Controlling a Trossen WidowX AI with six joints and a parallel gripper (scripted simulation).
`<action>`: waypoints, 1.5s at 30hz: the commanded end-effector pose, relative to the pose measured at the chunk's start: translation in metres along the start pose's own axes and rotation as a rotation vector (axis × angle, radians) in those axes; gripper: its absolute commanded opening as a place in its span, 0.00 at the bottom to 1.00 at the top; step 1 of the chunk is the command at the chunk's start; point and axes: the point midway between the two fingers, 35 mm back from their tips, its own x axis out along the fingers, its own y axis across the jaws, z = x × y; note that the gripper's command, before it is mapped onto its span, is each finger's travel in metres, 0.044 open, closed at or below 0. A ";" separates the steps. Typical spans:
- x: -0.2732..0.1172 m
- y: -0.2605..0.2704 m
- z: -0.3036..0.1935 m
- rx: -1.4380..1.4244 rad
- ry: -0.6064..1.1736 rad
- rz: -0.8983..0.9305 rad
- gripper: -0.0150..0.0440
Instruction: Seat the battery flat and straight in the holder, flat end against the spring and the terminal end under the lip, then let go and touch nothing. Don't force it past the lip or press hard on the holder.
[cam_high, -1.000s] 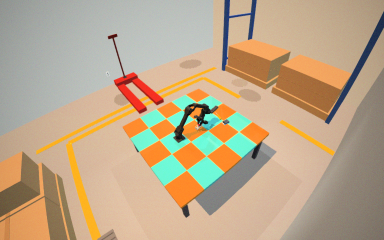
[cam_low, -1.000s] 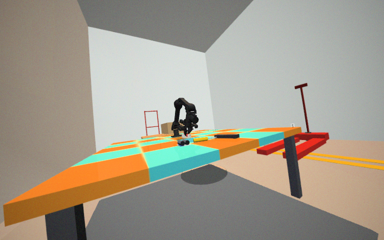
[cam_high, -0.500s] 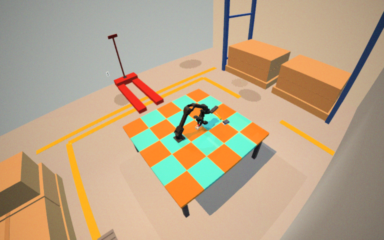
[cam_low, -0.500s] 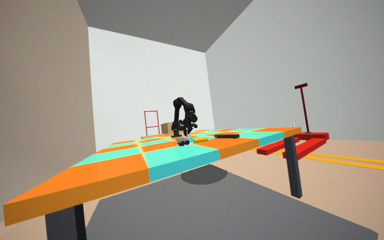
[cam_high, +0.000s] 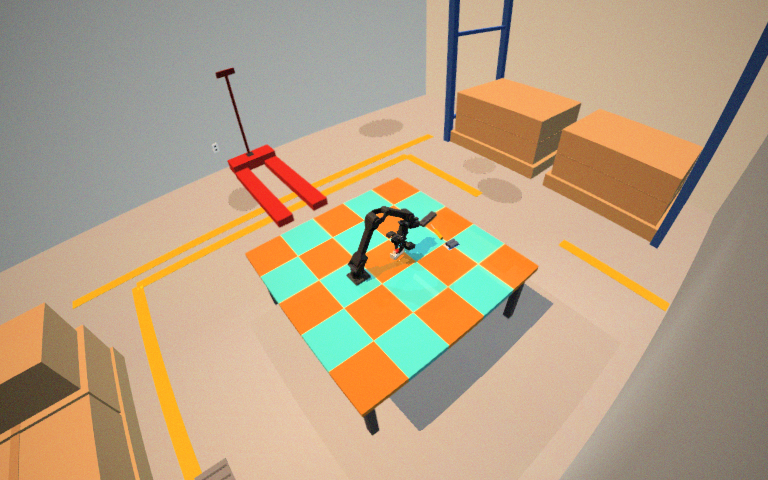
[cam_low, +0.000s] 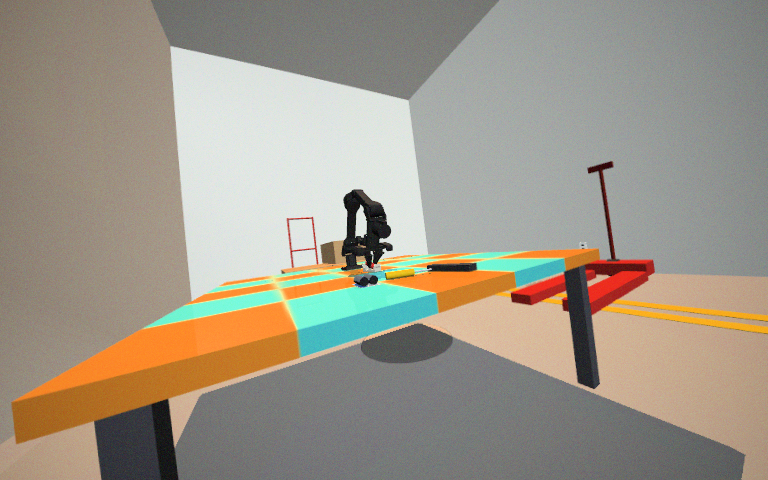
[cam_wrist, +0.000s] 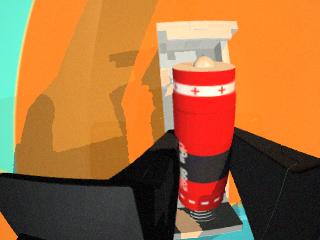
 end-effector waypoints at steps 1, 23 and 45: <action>0.000 0.000 -0.005 -0.004 0.040 -0.004 0.40; 0.004 0.000 -0.003 -0.007 0.153 -0.006 0.40; 0.007 0.000 0.000 -0.012 0.268 -0.003 0.40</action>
